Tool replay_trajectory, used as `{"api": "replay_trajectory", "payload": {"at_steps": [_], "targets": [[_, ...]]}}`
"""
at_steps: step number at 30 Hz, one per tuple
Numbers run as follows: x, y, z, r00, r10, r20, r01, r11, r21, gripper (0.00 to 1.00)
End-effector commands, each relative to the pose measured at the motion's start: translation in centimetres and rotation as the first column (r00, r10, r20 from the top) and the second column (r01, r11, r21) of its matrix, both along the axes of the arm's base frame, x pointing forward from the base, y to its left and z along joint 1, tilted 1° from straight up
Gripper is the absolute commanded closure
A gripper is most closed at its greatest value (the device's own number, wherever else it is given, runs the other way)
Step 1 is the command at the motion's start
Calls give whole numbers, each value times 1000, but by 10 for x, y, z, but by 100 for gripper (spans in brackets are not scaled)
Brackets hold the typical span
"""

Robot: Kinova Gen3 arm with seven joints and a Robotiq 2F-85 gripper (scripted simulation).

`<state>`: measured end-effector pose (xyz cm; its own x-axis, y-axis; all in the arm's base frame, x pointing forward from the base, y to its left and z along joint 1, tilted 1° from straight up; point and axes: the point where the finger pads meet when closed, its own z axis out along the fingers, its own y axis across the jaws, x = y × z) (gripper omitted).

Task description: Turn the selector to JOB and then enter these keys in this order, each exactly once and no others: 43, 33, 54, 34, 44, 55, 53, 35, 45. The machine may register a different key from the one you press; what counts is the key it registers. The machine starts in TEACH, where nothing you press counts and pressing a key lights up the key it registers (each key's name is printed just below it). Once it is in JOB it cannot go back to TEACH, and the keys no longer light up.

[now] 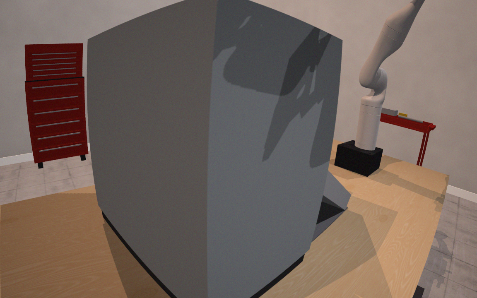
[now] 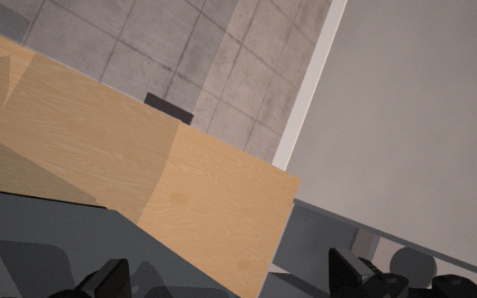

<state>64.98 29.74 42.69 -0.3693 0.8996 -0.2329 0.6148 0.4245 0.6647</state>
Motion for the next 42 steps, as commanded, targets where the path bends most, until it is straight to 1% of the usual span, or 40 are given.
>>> {"api": "replay_trajectory", "payload": {"at_steps": [1, 5, 7, 12, 17, 22, 24, 28, 32, 36, 39, 41, 42], "targets": [[-1, -3, 1, 1000, 18, 3, -18, 1000, -13, 0], [-4, -7, 1, 999, 52, 4, -52, 998, -38, 0], [-4, -7, 1, 999, 52, 4, -52, 998, -38, 0], [-9, -14, 1, 994, 105, 5, -104, 991, -80, 0], [-15, -23, 2, 985, 171, 2, -169, 977, -131, 0], [-22, -34, 2, 969, 247, -6, -244, 951, -190, 0], [-22, -34, 2, 969, 247, -6, -244, 951, -190, 0], [-29, -44, 2, 949, 315, -17, -309, 919, -243, 0], [-36, -54, 2, 922, 386, -33, -378, 876, -299, 0], [-43, -66, 2, 887, 459, -55, -447, 821, -356, 0], [-49, -75, 2, 855, 513, -76, -498, 770, -398, 0], [-49, -75, 2, 855, 513, -76, -498, 770, -398, 0], [-51, -78, 2, 843, 531, -84, -514, 752, -412, 0]]}}
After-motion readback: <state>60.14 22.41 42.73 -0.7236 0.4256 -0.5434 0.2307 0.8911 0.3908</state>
